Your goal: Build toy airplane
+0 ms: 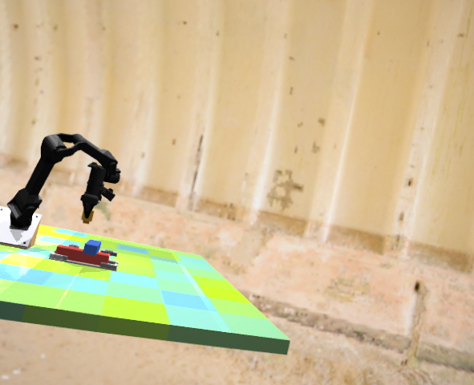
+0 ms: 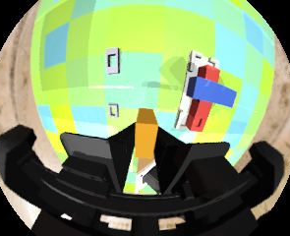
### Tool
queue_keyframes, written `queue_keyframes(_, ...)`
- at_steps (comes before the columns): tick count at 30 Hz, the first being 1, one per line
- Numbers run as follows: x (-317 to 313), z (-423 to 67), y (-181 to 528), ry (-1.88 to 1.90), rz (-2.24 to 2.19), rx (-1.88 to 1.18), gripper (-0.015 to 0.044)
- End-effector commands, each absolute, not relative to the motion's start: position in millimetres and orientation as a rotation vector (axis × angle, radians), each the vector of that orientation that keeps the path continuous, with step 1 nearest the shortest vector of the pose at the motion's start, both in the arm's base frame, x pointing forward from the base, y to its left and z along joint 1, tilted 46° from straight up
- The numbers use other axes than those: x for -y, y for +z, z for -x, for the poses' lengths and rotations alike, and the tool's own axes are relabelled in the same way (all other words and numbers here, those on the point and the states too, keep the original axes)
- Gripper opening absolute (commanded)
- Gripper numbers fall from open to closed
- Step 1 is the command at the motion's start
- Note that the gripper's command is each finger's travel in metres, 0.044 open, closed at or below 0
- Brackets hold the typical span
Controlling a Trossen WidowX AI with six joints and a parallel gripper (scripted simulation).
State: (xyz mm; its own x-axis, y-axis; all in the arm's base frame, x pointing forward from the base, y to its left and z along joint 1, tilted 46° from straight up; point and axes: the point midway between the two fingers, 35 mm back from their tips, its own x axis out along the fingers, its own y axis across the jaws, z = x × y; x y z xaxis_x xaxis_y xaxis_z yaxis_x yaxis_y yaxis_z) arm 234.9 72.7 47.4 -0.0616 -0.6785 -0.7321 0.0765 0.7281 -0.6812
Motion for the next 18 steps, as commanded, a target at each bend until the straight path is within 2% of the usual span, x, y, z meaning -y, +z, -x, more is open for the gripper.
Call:
queue_keyframes(1, -59, -235, 59, -0.66, 0.512, -1.511, 0.0)
queue_keyframes(18, -12, -228, 88, -0.67, 0.513, -1.504, 0.0)
